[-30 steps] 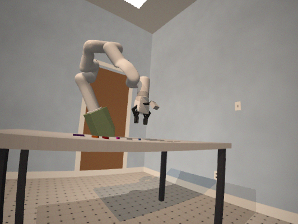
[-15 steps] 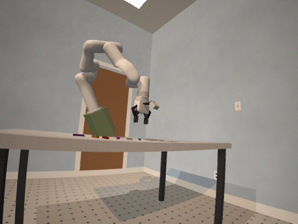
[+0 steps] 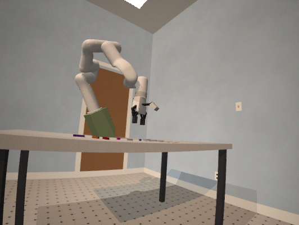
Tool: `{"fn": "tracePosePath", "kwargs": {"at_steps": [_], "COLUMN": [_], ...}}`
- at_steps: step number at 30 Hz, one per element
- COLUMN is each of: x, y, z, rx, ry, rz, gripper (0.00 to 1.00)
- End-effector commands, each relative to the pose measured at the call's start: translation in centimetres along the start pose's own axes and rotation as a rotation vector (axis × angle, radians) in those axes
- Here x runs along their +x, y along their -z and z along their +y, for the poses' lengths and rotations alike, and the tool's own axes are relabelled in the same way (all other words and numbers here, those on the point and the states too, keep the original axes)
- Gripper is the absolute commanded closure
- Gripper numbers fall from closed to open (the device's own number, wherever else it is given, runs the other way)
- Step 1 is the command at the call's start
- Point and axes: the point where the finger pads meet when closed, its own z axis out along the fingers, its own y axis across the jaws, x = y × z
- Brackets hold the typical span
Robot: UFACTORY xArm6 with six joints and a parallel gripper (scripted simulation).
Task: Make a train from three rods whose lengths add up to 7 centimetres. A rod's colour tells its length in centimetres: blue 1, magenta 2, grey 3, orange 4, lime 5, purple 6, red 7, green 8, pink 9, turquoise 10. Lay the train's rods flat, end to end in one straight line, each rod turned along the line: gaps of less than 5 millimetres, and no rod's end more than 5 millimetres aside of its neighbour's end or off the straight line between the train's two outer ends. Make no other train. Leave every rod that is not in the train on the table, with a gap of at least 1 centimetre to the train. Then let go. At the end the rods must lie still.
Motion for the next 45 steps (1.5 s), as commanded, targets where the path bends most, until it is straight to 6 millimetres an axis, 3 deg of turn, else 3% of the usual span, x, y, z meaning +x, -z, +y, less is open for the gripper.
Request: {"fn": "tracePosePath", "kwargs": {"at_steps": [1, 45], "x": [-0.5, -5.4], "y": [-0.1, -1.7], "z": [1.2, 7.7], "rx": [0.008, 0.007], "ry": [0.166, 1.18], "rz": [0.001, 0.004], "gripper": [0.0, 0.0]}}
